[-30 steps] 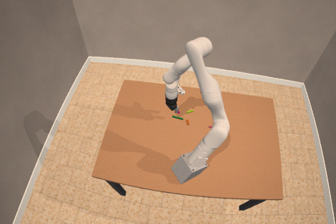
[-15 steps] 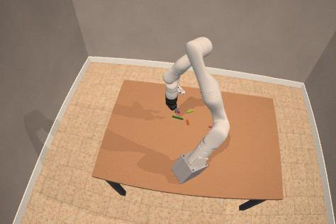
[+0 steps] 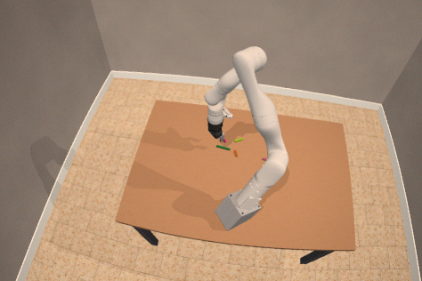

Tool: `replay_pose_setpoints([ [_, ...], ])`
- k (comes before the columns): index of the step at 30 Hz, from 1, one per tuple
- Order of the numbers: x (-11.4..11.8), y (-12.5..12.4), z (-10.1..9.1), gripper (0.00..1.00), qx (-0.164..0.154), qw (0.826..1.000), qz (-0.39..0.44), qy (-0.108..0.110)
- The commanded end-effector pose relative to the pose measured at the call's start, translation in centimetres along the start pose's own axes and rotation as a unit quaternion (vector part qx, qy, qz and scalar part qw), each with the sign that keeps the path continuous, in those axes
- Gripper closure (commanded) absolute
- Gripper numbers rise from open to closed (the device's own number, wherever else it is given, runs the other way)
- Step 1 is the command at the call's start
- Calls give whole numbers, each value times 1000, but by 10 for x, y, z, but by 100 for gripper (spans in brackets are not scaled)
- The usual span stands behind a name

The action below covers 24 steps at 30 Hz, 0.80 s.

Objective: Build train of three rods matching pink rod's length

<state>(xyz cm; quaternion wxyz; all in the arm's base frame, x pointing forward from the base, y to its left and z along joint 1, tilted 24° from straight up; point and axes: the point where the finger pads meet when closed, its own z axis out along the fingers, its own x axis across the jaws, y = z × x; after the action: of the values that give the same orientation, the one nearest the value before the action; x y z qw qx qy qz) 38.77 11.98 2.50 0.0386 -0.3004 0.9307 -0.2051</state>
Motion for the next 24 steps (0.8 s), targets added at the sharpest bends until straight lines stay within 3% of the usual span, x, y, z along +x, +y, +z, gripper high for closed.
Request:
replay_pose_setpoints([
  [1,-1,0,-1,0,0,1000,0,-1],
  [24,-1,0,-1,0,0,1000,0,-1],
])
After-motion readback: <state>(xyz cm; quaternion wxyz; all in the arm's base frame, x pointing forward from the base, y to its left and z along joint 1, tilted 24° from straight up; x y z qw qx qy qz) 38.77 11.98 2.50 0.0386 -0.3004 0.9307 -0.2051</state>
